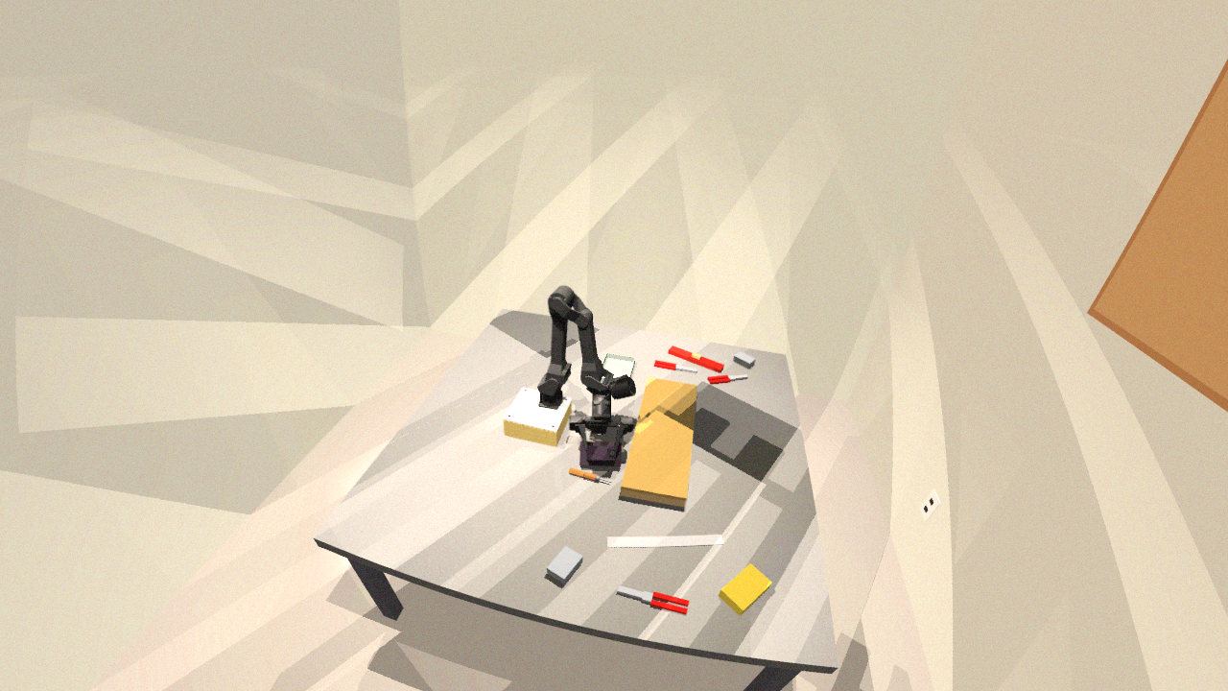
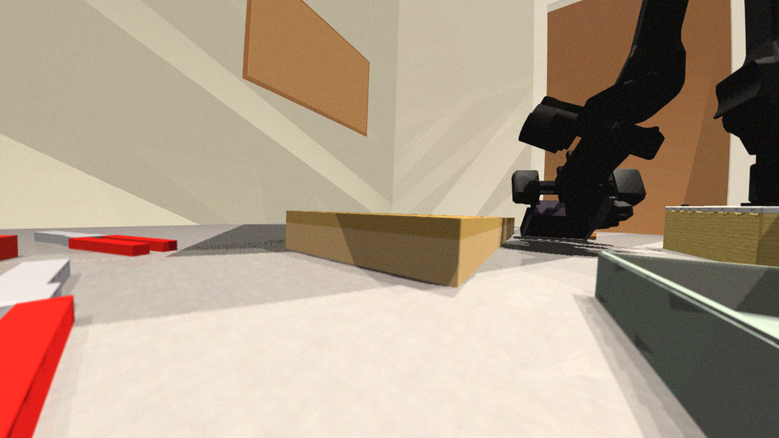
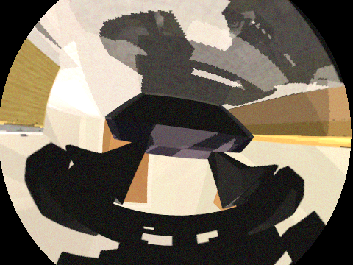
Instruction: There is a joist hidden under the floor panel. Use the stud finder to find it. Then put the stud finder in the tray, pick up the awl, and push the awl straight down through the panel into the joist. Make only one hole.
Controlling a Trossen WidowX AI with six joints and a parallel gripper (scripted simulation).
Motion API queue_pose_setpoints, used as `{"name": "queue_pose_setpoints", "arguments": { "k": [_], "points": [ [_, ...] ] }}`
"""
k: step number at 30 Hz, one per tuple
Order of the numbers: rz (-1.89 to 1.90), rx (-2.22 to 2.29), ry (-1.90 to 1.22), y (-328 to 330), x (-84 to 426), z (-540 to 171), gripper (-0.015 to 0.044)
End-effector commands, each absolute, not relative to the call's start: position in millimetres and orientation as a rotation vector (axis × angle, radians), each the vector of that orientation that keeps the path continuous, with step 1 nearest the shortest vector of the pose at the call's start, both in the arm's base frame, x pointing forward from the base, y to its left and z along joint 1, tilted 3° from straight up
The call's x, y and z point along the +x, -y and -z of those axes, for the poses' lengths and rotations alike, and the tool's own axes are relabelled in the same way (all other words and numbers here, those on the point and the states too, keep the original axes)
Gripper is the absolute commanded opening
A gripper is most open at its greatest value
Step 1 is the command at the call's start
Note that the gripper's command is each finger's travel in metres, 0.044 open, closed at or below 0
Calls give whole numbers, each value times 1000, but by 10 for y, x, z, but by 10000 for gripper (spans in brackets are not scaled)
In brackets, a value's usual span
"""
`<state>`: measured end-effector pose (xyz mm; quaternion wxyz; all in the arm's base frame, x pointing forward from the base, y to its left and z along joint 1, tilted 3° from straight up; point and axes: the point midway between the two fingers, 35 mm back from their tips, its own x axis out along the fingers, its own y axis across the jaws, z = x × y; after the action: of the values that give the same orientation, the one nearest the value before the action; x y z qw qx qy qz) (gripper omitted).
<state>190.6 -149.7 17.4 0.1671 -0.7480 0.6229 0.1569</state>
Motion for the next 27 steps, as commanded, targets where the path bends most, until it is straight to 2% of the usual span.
{"name": "queue_pose_setpoints", "arguments": {
  "k": [1,27],
  "points": [
    [-462,-2131,-1769,1467,1905,-145,378],
    [-462,-2131,-1769,1439,1904,-137,378]
  ]
}}
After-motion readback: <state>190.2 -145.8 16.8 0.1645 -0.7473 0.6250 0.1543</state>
